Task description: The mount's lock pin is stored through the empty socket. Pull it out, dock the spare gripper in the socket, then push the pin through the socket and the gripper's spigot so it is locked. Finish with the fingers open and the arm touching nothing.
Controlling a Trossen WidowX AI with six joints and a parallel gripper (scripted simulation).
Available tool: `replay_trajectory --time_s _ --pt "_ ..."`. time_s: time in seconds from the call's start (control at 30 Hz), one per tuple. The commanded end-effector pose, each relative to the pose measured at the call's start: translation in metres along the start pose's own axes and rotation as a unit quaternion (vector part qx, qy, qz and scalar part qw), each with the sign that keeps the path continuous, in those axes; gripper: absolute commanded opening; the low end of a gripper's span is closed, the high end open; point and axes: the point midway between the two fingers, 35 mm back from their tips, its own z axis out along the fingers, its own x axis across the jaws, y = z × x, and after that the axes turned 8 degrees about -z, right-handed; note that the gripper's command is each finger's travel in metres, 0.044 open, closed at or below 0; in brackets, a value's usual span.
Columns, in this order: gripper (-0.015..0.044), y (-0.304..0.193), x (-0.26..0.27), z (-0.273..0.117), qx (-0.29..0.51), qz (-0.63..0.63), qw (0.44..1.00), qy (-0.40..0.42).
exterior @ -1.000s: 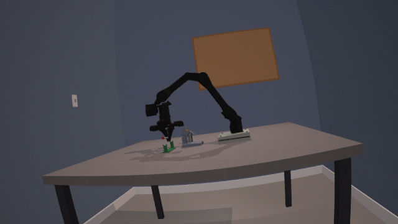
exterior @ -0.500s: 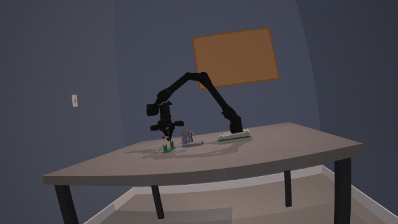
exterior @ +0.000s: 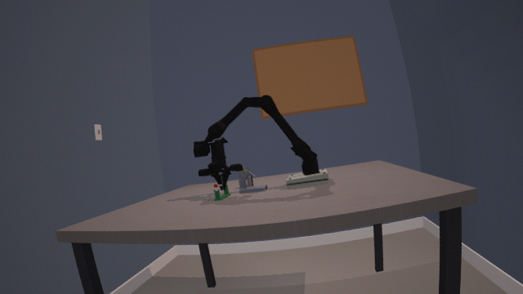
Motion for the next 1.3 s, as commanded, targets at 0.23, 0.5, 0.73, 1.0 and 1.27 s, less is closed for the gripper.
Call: replay_trajectory --time_s 0.23,0.5,0.73,1.0,1.27 --pt "0.0000 -0.0015 0.0015 0.0114 0.000 -0.002 1.000 0.000" --pt "0.0000 -0.0015 0.0015 0.0114 0.000 -0.002 1.000 0.000" --pt "0.0000 -0.0015 0.0015 0.0114 0.000 -0.002 1.000 0.000" --pt "0.0026 -0.0009 0.0004 0.0075 0.000 -0.001 1.000 -0.004" --pt "0.0236 -0.0009 0.0004 0.0075 0.000 -0.001 1.000 -0.004"
